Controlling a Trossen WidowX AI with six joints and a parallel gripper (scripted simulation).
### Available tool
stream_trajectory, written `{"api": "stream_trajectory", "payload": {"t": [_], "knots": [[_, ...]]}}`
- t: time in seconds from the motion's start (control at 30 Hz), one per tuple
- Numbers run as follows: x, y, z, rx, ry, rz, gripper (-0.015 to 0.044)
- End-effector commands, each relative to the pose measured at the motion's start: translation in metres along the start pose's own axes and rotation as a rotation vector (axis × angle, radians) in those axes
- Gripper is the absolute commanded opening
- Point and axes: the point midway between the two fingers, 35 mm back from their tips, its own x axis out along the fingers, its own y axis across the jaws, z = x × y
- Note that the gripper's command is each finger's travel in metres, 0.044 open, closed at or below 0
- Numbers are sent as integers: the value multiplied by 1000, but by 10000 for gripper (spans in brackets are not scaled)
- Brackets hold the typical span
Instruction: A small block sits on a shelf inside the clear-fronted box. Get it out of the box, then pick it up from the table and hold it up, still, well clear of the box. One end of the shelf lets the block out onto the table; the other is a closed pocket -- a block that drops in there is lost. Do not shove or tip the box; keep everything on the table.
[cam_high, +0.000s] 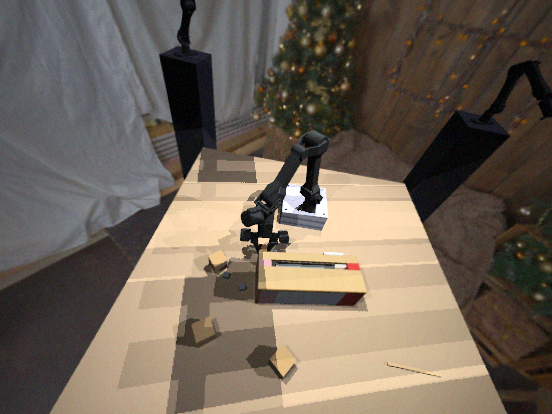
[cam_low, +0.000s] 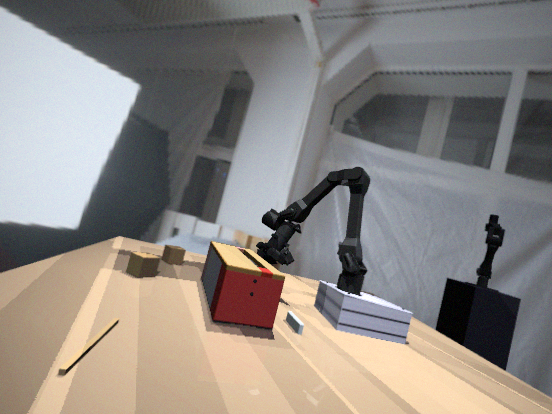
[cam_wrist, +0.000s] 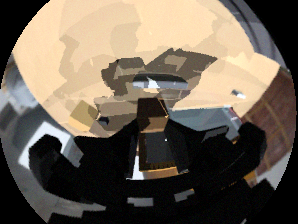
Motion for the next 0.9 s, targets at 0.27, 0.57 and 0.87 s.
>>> {"api": "stream_trajectory", "payload": {"t": [0.27, 0.57, 0.87], "knots": [[-31, -6, -13, 100, -2, 54, 0], [-60, -23, -21, 254, 7, 125, 0], [-86, -40, -25, 403, 39, 192, 0]]}}
